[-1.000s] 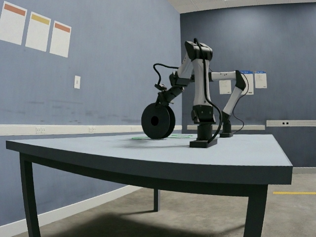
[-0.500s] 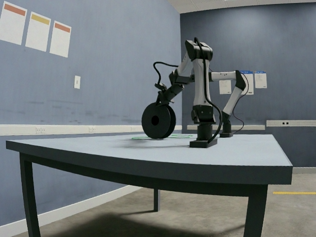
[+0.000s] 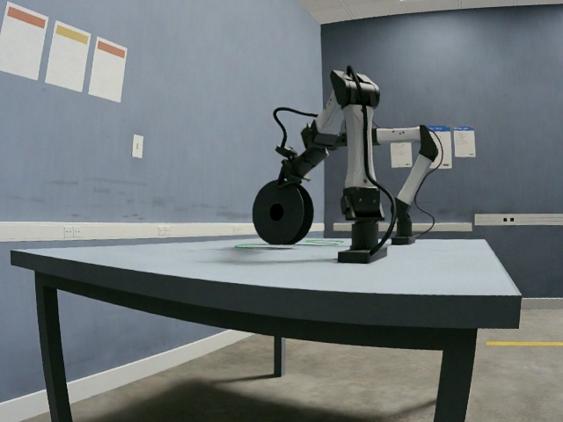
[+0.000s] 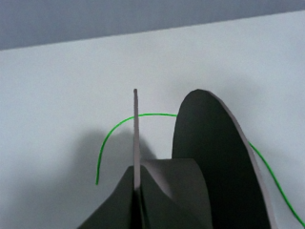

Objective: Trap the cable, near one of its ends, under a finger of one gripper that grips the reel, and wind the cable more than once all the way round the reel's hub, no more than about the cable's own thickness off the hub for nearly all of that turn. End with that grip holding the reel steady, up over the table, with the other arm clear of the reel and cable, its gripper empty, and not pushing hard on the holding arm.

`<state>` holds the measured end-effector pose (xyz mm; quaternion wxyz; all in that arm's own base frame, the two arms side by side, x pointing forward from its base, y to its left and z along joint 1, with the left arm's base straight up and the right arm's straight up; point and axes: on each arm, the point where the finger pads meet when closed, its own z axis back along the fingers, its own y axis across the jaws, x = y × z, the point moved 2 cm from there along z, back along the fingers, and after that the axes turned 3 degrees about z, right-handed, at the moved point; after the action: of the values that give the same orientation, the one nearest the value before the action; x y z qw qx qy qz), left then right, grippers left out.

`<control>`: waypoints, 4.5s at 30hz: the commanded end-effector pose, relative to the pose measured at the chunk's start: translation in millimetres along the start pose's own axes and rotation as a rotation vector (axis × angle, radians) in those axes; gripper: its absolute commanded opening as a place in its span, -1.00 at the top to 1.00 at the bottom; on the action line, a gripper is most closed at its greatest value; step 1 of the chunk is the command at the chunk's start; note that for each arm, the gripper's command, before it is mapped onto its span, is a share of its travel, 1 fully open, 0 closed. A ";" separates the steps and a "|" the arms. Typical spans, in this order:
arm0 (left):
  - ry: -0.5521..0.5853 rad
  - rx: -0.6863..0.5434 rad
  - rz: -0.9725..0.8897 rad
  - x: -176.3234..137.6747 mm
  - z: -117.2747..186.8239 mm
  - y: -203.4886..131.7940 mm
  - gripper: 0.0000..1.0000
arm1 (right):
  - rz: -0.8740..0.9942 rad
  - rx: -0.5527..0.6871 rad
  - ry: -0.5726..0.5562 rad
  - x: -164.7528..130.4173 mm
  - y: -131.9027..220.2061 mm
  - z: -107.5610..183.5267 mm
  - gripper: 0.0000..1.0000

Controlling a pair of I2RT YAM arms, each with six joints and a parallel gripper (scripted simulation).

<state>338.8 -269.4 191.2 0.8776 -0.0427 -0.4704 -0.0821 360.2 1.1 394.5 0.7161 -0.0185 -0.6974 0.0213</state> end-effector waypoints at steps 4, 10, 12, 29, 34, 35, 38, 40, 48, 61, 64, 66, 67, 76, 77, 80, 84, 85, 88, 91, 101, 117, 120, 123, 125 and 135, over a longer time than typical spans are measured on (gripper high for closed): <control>-0.117 -0.034 0.077 46.9 20.3 -1.7 1.00 | -0.011 -0.006 -0.025 4.1 -2.2 0.2 -1.00; -0.115 -0.042 0.071 46.6 20.5 -2.9 1.00 | -0.011 -0.006 -0.025 4.1 -2.2 0.2 -1.00; -0.116 -0.038 0.073 46.8 20.5 -2.4 1.00 | -0.011 -0.006 -0.025 4.1 -2.2 0.2 -1.00; -0.069 -0.099 0.001 25.6 11.9 1.4 1.00 | -0.011 -0.006 -0.025 4.1 -2.2 0.2 -1.00; -0.075 -0.150 -0.027 30.1 11.3 0.5 1.00 | -0.011 -0.006 -0.025 4.1 -2.2 0.2 -1.00; -0.074 -0.161 -0.034 29.9 10.9 0.7 1.00 | -0.011 -0.006 -0.025 4.1 -2.2 0.2 -1.00; -0.076 -0.198 -0.058 31.1 10.5 0.9 1.00 | -0.011 -0.006 -0.025 4.1 -2.2 0.2 -1.00; -0.075 -0.225 -0.075 31.4 9.8 1.1 1.00 | -0.011 -0.006 -0.025 4.1 -2.2 0.2 -1.00; -0.080 -0.315 -0.131 35.5 9.1 1.6 1.00 | -0.011 -0.006 -0.025 4.1 -2.2 0.2 -1.00; -0.064 -0.506 -0.260 39.7 -6.6 -1.1 1.00 | -0.011 -0.006 -0.025 4.1 -2.2 0.2 -1.00; -0.064 -0.538 -0.280 40.5 -7.1 -0.7 1.00 | -0.011 -0.006 -0.025 4.1 -2.2 0.2 -1.00; -0.065 -0.568 -0.300 41.3 -7.4 -0.2 1.00 | -0.011 -0.006 -0.025 4.1 -2.2 0.2 -1.00; -0.063 -0.583 -0.309 40.6 -8.1 0.2 1.00 | -0.011 -0.006 -0.025 4.1 -2.2 0.2 -1.00; -0.053 -0.701 -0.385 41.2 -12.4 1.3 1.00 | -0.011 -0.006 -0.025 4.1 -2.2 0.2 -1.00; -0.037 -0.712 -0.390 38.2 -12.9 1.9 1.00 | -0.011 -0.006 -0.025 4.1 -2.2 0.2 -1.00; -0.049 -0.722 -0.398 40.8 -13.2 1.6 1.00 | -0.011 -0.006 -0.025 4.1 -2.2 0.2 -1.00; -0.039 -0.759 -0.419 39.6 -14.5 2.1 1.00 | -0.011 -0.006 -0.025 4.1 -2.2 0.2 -1.00; -0.038 -0.766 -0.424 39.6 -14.8 2.2 1.00 | -0.011 -0.006 -0.025 4.1 -2.2 0.2 -1.00; -0.038 -0.786 -0.437 40.1 -15.5 2.2 1.00 | -0.011 -0.006 -0.025 4.1 -2.2 0.2 -1.00; -0.042 -0.800 -0.446 41.4 -15.5 2.4 1.00 | -0.011 -0.006 -0.025 4.1 -2.2 0.2 -1.00; -0.059 -0.819 -0.461 45.0 -14.3 0.8 1.00 | -0.011 -0.006 -0.025 4.1 -2.2 0.2 -1.00; -0.060 -0.818 -0.455 44.8 -16.0 1.7 1.00 | -0.011 -0.006 -0.025 4.1 -2.2 0.2 -1.00; -0.049 -0.819 -0.453 38.0 -18.7 2.1 1.00 | -0.011 -0.006 -0.025 4.1 -2.2 0.2 -1.00; -0.013 -0.822 -0.446 20.1 -23.8 3.6 1.00 | -0.011 -0.006 -0.025 4.1 -2.2 0.2 -1.00; -0.015 -0.822 -0.446 18.6 -25.0 3.5 1.00 | -0.011 -0.006 -0.025 4.1 -2.2 0.2 -1.00; -0.015 -0.821 -0.446 11.1 -30.3 3.5 1.00 | -0.011 -0.006 -0.025 4.1 -2.2 0.2 -1.00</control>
<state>361.4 -268.8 181.4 0.7615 -0.2771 -0.3795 -0.4464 360.2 1.1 394.5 0.7161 -0.0185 -0.6974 0.0213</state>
